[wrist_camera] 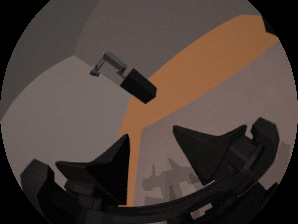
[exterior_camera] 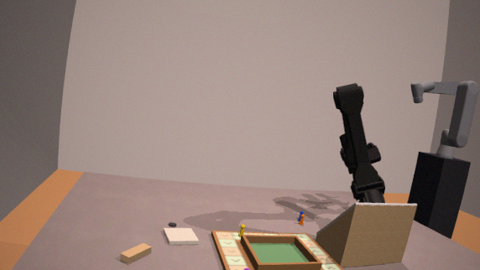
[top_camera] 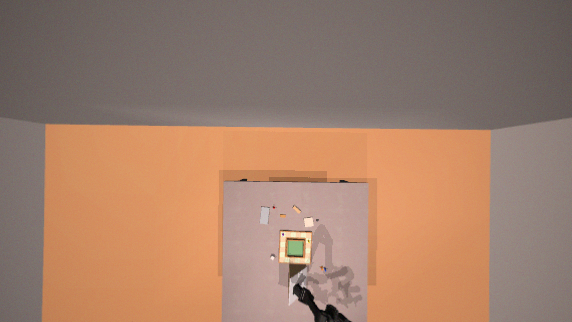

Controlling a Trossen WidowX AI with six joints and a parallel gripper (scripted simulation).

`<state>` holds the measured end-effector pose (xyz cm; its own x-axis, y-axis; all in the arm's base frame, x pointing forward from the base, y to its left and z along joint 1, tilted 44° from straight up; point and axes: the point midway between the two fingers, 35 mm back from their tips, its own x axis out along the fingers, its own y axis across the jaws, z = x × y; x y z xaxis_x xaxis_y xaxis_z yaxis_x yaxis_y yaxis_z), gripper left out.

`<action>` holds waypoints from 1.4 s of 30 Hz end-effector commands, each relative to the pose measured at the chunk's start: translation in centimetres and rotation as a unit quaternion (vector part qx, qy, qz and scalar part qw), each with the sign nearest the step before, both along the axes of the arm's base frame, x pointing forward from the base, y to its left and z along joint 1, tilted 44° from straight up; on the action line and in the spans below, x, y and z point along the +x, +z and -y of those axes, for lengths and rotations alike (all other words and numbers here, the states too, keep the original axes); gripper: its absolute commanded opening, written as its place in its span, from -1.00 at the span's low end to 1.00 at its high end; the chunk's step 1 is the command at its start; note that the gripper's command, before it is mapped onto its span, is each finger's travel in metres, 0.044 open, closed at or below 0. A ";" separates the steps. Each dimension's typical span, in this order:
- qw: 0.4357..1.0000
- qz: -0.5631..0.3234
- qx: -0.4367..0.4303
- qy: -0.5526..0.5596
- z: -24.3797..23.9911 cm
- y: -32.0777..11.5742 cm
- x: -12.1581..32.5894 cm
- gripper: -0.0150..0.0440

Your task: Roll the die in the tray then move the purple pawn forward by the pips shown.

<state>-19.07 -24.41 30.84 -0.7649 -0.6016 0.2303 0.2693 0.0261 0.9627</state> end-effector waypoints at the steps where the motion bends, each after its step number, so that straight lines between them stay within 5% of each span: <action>1: 0.996 0.004 0.043 0.082 3.9 -0.9 3.8 0.44; 11: 0.950 -0.010 0.141 0.279 10.2 -3.2 16.1 0.44; 20: 0.867 -0.052 0.223 0.444 10.8 -5.6 29.1 0.44; 34: 0.682 -0.162 0.337 0.629 3.9 -10.6 46.9 0.44; 42: 0.557 -0.185 0.422 0.691 -5.0 -17.3 55.1 0.44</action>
